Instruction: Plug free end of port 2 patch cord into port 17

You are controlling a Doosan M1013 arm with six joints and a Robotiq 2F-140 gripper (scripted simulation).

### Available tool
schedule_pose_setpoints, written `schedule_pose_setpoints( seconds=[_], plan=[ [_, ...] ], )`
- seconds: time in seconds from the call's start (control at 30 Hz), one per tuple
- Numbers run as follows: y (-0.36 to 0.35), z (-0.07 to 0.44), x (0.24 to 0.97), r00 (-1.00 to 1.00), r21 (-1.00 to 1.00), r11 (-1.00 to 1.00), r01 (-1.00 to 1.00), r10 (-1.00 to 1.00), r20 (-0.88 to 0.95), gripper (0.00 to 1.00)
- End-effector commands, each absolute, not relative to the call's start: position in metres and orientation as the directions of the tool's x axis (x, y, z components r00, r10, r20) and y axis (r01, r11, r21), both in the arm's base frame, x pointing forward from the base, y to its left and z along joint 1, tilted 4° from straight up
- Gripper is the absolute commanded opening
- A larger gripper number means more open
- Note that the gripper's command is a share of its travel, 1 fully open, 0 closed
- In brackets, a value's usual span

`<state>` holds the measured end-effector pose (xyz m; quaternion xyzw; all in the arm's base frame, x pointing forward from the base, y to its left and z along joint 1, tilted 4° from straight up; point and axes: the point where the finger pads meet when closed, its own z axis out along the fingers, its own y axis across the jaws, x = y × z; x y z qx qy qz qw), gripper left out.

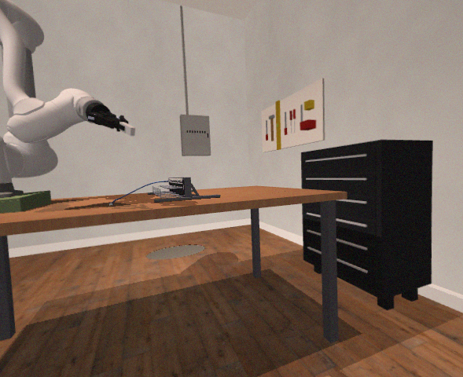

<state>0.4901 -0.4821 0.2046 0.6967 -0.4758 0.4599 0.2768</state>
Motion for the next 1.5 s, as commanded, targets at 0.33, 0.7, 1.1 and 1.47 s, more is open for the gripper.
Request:
schedule_pose_setpoints(
  seconds=[0.33,0.7,1.1,1.47],
  plan=[
    [-0.474,0.147,0.416,0.072,0.039,-0.065,-0.997,-0.641,0.764,0.0],
    [-0.415,0.094,0.386,-0.003,0.093,0.067,-0.993,-0.824,0.567,0.0],
    [-0.324,0.054,0.395,-0.09,0.105,0.122,-0.987,-0.958,0.272,0.0],
    [-0.26,0.043,0.424,-0.128,0.066,0.132,-0.989,-0.99,0.054,0.0]
  ],
)
